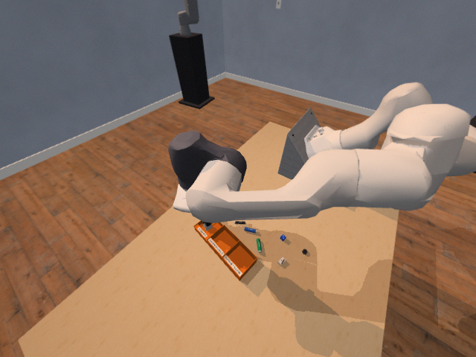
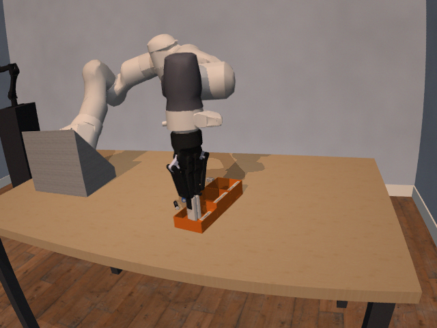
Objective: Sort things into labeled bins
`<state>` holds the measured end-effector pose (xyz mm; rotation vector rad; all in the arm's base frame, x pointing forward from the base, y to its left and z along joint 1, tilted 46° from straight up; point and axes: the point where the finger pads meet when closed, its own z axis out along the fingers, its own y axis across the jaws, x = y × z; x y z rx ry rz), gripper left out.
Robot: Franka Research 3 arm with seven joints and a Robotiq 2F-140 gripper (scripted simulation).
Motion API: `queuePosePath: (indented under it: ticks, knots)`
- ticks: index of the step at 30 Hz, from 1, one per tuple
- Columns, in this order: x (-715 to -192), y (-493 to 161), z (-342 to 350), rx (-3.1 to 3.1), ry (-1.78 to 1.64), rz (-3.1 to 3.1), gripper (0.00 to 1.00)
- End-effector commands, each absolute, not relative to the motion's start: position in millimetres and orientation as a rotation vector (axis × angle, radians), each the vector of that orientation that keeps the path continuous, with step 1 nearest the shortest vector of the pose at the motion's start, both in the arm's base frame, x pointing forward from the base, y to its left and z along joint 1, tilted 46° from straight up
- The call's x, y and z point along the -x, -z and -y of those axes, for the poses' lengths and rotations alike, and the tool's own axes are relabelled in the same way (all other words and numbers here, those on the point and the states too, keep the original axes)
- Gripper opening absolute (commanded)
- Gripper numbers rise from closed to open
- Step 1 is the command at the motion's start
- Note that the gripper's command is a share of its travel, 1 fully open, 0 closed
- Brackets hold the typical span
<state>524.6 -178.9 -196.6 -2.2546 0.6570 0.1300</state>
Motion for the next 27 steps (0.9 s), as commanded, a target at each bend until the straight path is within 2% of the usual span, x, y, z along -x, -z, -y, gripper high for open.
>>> queuePosePath:
  ticks: [1,27]
  knots:
    - [-525,195,182,2.252,-0.127,-0.663,0.05]
    - [-521,168,208,2.252,-0.127,-0.663,0.05]
